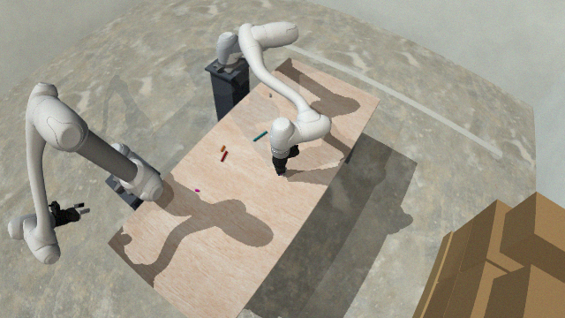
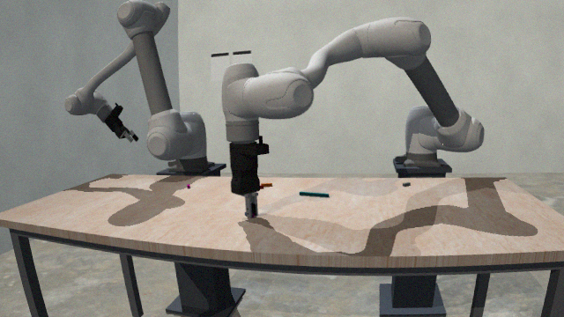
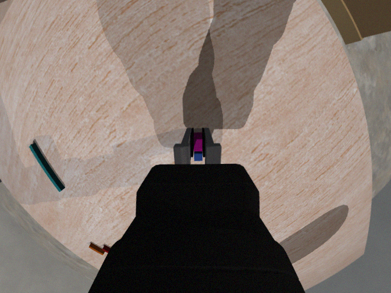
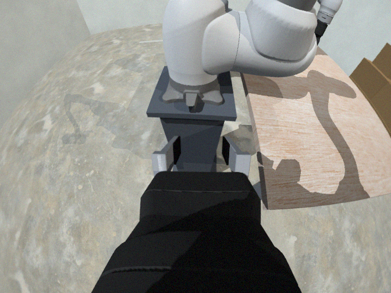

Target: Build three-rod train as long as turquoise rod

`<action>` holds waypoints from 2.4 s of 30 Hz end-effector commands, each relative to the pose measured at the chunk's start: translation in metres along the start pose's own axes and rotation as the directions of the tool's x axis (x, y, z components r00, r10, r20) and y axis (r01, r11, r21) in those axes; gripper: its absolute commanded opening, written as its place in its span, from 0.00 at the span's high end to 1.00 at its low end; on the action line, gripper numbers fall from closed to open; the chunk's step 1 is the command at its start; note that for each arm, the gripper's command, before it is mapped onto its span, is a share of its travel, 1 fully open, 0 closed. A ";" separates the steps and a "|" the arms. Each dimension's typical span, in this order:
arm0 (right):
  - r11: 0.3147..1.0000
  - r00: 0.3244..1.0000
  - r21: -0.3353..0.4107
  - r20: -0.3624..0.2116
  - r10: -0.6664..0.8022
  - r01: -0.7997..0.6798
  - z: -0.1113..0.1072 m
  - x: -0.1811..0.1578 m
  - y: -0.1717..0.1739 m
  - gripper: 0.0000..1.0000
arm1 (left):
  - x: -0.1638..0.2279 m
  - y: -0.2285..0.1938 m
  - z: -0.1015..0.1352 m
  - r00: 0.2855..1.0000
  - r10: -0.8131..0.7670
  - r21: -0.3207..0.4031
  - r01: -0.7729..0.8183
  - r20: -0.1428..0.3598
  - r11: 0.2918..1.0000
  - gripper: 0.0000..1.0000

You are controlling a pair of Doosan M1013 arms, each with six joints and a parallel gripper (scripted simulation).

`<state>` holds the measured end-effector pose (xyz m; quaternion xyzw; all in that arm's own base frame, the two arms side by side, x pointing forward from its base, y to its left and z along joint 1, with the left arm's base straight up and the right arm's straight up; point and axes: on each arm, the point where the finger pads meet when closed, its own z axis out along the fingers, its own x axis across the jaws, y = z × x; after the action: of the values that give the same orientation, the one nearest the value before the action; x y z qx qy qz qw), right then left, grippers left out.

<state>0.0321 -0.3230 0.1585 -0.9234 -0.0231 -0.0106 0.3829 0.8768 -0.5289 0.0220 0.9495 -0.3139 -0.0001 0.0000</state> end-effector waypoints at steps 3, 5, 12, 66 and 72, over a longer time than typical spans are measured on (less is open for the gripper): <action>1.000 1.000 -0.001 0.000 0.000 0.000 0.000 0.000 0.000 0.00 | 0.001 0.001 -0.002 1.000 0.000 0.001 0.000 -0.002 1.000 0.76; 1.000 1.000 -0.001 0.000 0.000 0.000 0.000 0.000 0.000 0.00 | 0.001 0.001 -0.002 1.000 0.000 0.001 0.000 -0.002 1.000 0.76; 1.000 1.000 -0.001 0.000 0.000 0.000 0.000 0.000 0.000 0.00 | 0.001 0.002 -0.002 1.000 0.000 0.001 0.000 -0.002 1.000 0.76; 1.000 1.000 -0.001 0.000 0.000 0.000 0.000 0.000 0.000 0.00 | 0.001 0.003 -0.014 1.000 0.000 0.001 0.000 -0.002 1.000 0.46; 1.000 1.000 -0.001 0.000 0.000 0.000 0.000 0.000 0.000 0.00 | 0.001 0.003 -0.032 1.000 0.000 0.001 0.000 -0.002 1.000 0.46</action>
<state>0.0321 -0.3230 0.1585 -0.9234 -0.0231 -0.0106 0.3829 0.8753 -0.5314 0.0511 0.9495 -0.3139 0.0006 0.0002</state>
